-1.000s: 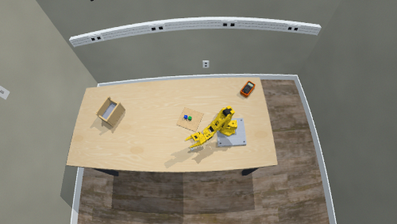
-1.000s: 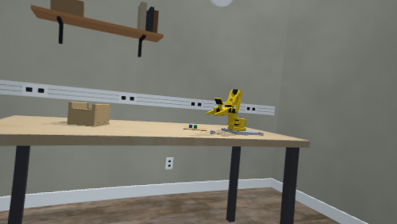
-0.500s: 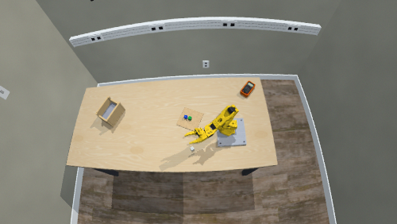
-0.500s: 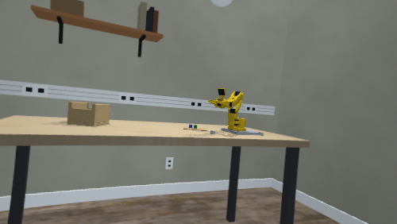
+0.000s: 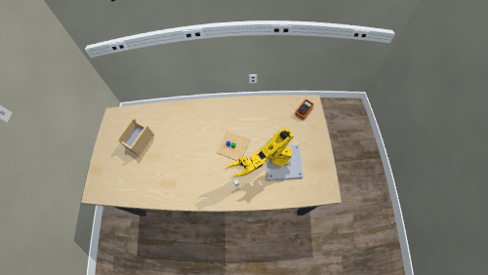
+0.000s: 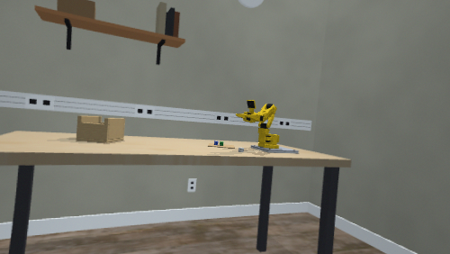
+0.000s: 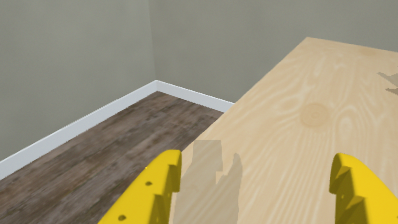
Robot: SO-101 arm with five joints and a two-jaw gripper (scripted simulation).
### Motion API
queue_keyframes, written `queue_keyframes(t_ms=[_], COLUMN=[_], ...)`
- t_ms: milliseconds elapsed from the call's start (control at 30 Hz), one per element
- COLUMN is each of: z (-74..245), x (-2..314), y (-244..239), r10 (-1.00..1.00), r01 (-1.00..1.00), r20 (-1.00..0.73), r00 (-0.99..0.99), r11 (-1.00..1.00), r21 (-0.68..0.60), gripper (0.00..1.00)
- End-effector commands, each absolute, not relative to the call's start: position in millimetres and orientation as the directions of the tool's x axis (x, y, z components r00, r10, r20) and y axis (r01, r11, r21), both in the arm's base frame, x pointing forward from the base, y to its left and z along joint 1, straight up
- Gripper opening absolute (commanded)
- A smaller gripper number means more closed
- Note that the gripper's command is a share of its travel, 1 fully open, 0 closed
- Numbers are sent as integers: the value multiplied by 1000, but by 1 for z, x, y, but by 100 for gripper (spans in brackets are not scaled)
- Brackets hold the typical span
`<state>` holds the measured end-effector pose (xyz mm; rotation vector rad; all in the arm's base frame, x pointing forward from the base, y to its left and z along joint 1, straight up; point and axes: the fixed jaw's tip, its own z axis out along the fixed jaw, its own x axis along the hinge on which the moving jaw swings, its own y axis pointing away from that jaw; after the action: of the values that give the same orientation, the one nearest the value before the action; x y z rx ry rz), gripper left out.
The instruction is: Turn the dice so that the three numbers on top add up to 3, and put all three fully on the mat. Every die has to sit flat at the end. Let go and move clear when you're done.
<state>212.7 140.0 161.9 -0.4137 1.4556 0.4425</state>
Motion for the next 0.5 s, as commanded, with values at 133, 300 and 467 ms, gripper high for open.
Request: queue_keyframes(t_ms=[133,300,467], z=[163,161,159], x=[218,225,233], y=[146,151,158], r10=[11,-26,-77], r01=[-531,-534,-537], r20=[-999,-999,-989], r00=[30,-36,-127], r11=[847,845,843], r21=[-7,-3,3], gripper=[28,28,28])
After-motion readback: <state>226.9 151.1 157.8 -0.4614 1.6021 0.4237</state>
